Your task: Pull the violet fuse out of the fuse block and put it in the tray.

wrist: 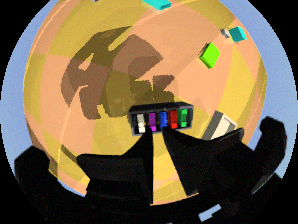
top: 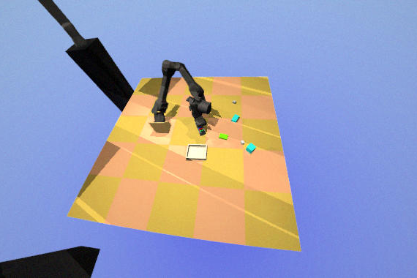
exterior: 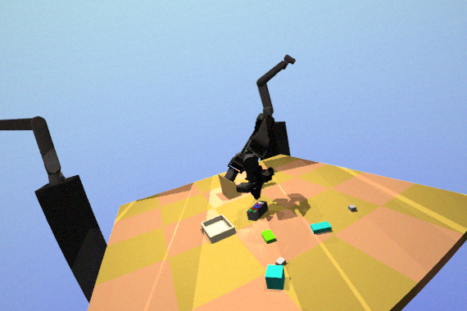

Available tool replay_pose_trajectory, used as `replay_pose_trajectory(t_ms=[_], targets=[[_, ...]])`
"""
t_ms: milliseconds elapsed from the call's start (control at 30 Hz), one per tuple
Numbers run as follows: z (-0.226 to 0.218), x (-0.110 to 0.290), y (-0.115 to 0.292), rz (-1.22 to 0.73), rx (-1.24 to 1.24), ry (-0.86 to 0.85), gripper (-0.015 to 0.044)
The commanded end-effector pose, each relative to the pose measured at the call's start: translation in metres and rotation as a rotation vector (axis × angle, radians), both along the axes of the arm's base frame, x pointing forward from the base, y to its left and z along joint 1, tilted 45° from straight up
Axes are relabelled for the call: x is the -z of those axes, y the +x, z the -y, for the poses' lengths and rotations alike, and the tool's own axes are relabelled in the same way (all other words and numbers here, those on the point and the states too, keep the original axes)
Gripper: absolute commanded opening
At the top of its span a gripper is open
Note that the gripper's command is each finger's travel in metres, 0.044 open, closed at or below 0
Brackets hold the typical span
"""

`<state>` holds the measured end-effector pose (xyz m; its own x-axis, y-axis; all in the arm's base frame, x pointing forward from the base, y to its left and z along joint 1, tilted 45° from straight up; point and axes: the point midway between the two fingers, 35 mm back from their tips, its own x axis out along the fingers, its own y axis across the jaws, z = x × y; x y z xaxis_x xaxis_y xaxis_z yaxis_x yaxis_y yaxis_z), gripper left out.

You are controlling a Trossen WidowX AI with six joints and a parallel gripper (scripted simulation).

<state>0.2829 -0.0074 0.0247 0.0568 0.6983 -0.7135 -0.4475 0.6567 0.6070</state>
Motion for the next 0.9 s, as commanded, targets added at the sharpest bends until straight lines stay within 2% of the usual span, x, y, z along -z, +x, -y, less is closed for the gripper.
replay_pose_trajectory(t_ms=[0, 867], targets=[[-0.004, 0.003, 0.0, -0.006, 0.002, 0.001, 0.0061], [-0.018, 0.016, -0.001, -0.006, 0.002, 0.002, 0.0061]])
